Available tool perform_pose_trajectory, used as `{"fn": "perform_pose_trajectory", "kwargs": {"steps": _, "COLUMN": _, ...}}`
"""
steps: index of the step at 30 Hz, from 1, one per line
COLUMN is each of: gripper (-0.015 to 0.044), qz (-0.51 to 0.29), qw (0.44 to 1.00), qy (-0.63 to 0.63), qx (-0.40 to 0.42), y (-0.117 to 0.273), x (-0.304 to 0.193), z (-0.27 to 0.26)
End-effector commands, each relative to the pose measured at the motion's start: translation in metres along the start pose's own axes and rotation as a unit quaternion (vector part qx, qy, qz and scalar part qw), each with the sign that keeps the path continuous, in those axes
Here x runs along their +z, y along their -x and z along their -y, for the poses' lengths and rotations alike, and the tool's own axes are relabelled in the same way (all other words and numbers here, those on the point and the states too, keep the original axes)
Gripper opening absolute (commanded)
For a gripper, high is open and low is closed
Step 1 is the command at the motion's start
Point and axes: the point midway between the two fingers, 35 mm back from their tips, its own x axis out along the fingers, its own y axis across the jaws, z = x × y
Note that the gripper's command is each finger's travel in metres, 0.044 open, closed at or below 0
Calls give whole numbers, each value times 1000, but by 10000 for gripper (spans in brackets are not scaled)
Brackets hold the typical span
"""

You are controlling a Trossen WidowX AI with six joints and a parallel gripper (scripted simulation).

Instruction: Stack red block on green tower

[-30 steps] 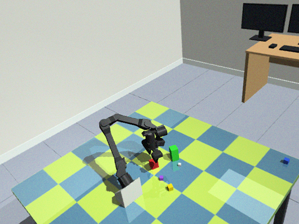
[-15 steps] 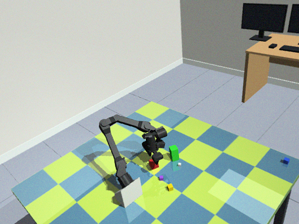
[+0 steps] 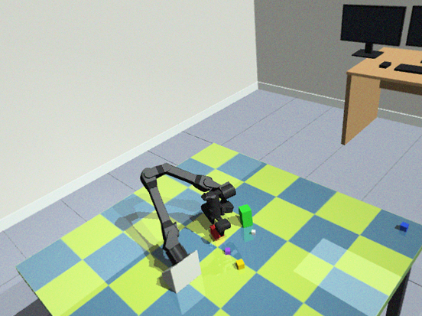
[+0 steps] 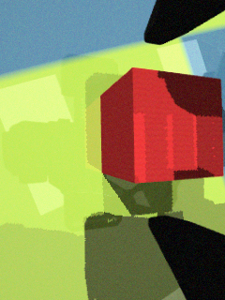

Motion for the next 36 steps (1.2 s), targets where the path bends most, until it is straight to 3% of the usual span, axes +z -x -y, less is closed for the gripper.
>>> {"fn": "perform_pose_trajectory", "kwargs": {"steps": 1, "gripper": 440, "qz": -3, "qw": 1000, "qy": -3, "qx": 2, "y": -8, "x": -2, "z": 0}}
{"fn": "perform_pose_trajectory", "kwargs": {"steps": 25, "gripper": 440, "qz": -3, "qw": 1000, "qy": -3, "qx": 3, "y": -19, "x": -3, "z": 0}}
{"fn": "perform_pose_trajectory", "kwargs": {"steps": 34, "gripper": 204, "qz": -3, "qw": 1000, "qy": -3, "qx": 3, "y": -19, "x": -3, "z": 0}}
{"fn": "perform_pose_trajectory", "kwargs": {"steps": 36, "gripper": 190, "qz": -3, "qw": 1000, "qy": -3, "qx": 3, "y": -19, "x": -3, "z": 0}}
